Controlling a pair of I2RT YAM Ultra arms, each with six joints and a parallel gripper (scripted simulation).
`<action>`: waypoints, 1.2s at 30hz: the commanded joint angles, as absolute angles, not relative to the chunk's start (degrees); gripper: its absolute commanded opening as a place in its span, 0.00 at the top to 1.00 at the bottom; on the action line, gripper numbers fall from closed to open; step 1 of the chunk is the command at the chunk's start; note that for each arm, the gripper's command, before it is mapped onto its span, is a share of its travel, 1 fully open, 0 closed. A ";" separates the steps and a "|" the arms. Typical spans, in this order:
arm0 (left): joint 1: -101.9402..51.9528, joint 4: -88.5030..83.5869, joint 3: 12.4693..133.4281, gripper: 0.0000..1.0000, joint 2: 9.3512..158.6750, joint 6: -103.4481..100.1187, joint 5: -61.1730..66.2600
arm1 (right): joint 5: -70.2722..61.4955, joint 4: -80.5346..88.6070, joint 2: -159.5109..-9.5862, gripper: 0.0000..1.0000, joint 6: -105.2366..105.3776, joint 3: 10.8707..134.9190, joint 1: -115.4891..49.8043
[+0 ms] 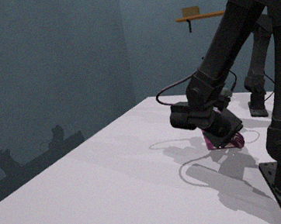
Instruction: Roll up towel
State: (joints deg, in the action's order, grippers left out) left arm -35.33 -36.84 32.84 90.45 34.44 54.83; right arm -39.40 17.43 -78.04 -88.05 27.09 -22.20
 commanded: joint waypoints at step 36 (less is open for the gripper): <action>-19.45 -68.78 46.35 0.14 90.01 60.41 52.81 | -38.90 39.68 -90.78 0.61 -86.38 43.64 -22.79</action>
State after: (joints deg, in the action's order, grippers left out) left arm -19.79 -63.88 44.40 89.62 55.81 53.06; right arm -39.05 32.03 -88.09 -87.24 40.21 -22.20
